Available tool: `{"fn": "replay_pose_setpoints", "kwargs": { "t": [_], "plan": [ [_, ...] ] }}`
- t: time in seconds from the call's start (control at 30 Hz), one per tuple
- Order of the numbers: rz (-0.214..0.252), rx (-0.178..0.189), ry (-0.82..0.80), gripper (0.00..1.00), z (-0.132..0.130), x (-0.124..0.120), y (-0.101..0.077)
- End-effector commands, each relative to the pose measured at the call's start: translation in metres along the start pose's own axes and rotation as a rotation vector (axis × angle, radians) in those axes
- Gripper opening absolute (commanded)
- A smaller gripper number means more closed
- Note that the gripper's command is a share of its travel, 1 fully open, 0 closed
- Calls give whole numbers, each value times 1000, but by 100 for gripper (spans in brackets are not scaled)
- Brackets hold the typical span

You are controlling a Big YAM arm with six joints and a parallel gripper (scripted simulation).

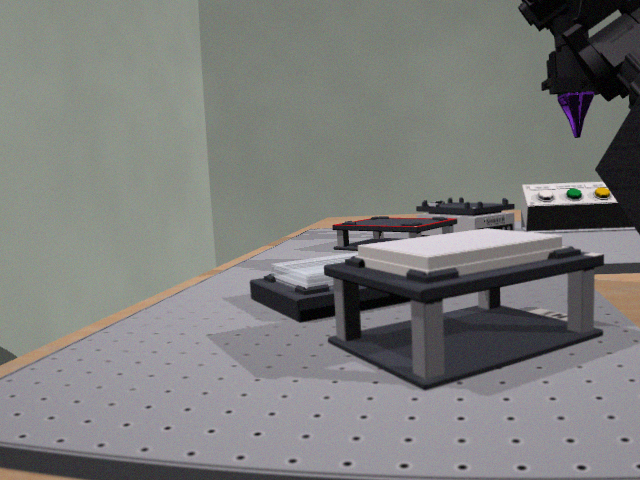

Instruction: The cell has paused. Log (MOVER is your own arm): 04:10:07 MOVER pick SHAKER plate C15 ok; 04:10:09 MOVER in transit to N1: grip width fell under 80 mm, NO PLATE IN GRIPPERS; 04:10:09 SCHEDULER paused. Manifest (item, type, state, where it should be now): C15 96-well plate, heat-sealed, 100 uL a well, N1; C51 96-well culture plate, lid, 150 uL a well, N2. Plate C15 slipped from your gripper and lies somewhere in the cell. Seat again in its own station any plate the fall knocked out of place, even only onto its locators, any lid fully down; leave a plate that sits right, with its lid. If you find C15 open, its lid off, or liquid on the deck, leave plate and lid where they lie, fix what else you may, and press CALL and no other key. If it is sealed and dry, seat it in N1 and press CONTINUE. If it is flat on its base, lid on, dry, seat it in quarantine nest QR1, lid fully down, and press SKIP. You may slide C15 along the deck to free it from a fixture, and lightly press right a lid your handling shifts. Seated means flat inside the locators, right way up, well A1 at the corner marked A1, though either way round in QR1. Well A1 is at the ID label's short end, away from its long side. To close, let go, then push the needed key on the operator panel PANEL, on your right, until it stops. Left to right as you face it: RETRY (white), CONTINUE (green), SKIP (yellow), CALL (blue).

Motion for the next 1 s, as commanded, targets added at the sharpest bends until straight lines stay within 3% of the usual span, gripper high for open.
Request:
{"fn": "replay_pose_setpoints", "kwargs": {
  "t": [0.0,0.17,0.27,0.33,0.43,0.97],
  "plan": [
    [-9,11,32,0,1,11,16],
    [-8,12,32,0,1,21,39],
    [-9,13,33,0,1,21,40],
    [-42,-9,33,0,-2,26,28],
    [-59,-12,23,0,0,36,20],
    [-60,-12,23,0,2,41,12]
  ]
}}
Point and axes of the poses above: the point where the finger pads meet when closed, its own y axis out along the fingers, its own z axis across the jaws, x = y × z, the point moved 2 cm from there along -y, back along the fingers, and after that the axes turned 6 degrees about -y, right-handed, at the moved point
